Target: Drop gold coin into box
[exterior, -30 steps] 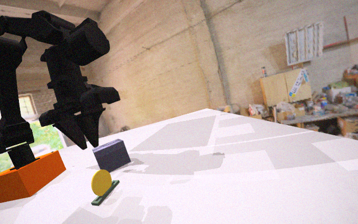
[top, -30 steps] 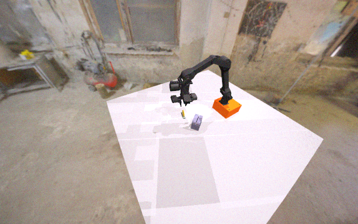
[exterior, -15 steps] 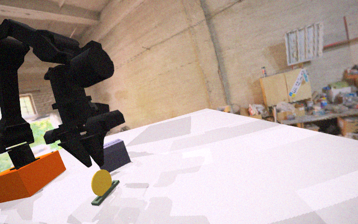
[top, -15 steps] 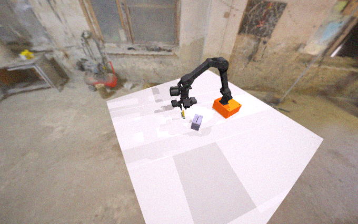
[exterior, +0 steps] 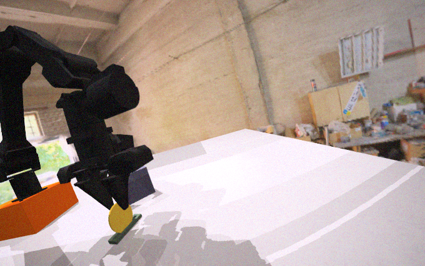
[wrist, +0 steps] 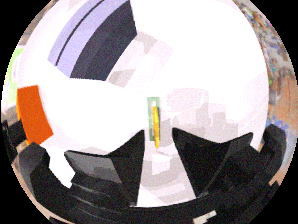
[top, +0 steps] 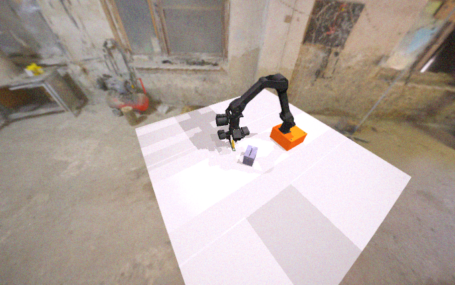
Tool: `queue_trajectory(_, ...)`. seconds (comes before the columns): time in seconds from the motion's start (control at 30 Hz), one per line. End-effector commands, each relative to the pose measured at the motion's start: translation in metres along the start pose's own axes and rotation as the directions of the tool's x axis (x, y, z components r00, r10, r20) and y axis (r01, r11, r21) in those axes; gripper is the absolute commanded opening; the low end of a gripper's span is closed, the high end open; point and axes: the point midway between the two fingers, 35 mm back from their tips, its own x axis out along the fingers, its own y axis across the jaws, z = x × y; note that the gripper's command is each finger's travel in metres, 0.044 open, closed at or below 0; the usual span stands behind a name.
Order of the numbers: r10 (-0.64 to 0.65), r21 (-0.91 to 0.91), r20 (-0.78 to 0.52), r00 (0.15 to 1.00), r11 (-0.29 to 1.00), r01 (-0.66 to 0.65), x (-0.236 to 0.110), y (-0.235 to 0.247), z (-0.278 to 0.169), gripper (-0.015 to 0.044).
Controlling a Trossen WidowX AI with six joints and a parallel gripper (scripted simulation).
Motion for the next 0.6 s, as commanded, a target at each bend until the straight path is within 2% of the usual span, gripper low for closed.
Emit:
queue_trajectory(0.0,0.0,-0.002,-0.005,1.0,1.0,0.0,0.007,0.0,-0.001,0.0161)
queue_trajectory(0.57,0.001,-0.002,-0.005,1.0,1.0,-0.001,0.034,0.003,-0.001,0.0161)
